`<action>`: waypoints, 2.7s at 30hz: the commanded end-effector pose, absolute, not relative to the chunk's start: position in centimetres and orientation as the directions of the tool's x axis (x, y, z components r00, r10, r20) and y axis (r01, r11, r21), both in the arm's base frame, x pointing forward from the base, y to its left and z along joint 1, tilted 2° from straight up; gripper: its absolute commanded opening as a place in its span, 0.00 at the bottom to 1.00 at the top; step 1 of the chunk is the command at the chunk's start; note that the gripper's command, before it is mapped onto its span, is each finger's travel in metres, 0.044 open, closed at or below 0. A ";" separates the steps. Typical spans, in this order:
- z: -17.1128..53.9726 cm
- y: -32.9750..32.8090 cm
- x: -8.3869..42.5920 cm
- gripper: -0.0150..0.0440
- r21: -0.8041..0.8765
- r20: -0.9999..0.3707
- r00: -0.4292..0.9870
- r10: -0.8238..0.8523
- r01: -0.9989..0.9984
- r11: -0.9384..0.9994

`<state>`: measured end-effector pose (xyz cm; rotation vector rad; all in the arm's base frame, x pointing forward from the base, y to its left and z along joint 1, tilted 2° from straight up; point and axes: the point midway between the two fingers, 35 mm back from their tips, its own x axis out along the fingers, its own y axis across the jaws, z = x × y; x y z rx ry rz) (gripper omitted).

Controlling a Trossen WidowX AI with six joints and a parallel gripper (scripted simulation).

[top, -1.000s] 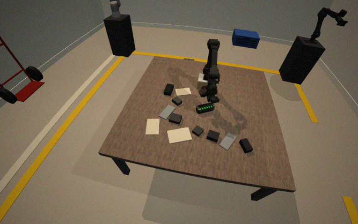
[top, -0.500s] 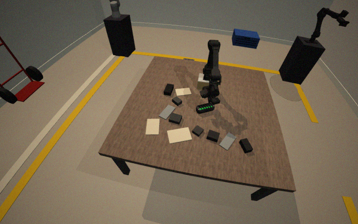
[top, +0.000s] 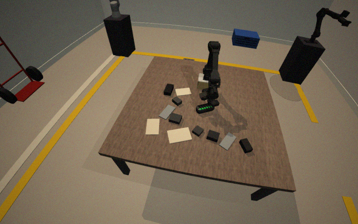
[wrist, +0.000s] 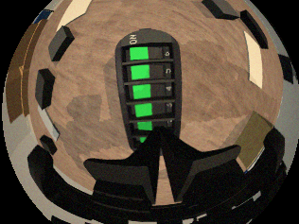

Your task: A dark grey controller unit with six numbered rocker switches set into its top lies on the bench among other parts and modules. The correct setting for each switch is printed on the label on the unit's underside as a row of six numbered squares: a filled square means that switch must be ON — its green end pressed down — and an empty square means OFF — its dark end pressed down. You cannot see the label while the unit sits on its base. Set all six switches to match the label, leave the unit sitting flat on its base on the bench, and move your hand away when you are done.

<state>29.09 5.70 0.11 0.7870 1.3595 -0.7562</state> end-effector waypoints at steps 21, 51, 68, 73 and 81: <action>-1.2 5.6 28.8 0.25 0.037 -0.998 0.056 -0.019 0.841 0.539; 3.9 3.7 31.1 0.25 0.039 -0.998 0.059 -0.021 0.841 0.539; 3.9 3.7 31.1 0.25 0.039 -0.998 0.059 -0.021 0.841 0.539; 3.9 3.7 31.1 0.25 0.039 -0.998 0.059 -0.021 0.841 0.539; 3.9 3.7 31.1 0.25 0.039 -0.998 0.059 -0.021 0.841 0.539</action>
